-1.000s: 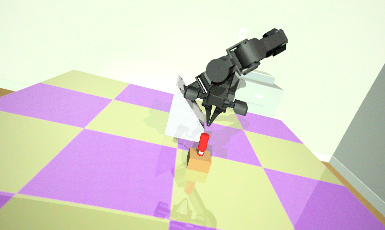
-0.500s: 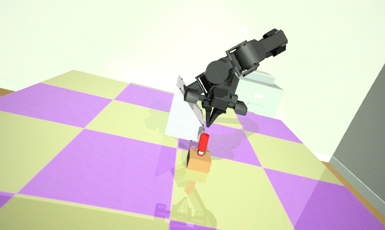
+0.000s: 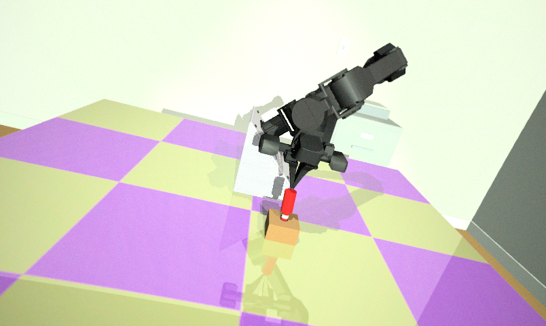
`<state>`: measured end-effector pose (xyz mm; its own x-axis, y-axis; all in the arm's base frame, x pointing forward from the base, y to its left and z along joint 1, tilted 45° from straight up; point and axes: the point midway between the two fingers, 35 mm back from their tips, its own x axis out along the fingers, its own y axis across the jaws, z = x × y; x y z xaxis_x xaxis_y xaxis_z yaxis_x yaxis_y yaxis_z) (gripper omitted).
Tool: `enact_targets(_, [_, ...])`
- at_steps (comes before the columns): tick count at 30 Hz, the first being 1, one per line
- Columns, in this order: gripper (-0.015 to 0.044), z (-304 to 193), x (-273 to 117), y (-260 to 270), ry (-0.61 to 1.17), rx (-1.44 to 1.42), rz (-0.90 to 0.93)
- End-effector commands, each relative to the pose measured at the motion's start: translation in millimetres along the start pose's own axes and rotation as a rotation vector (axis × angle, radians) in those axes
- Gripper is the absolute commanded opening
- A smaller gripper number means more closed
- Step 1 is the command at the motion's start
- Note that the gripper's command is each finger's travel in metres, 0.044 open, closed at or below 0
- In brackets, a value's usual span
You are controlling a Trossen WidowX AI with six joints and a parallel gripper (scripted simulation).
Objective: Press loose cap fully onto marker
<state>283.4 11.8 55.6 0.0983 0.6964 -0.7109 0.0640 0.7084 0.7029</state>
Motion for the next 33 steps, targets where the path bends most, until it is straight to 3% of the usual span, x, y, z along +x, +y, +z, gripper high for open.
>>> enact_targets(1, [0.0000,0.0,5.9,0.1,-0.001,0.006,0.004])
enact_targets(17, [0.0000,1.6,10.1,0.0,-0.006,-0.001,0.000])
enact_targets(24, [0.0000,1.5,-74.5,-1.2,-0.004,0.003,-0.004])
enact_targets(30, [0.0000,1.1,-76.9,-1.0,-0.004,0.003,-0.003])
enact_targets(33, [0.0079,1.1,-76.9,-1.0,-0.004,0.003,-0.003])
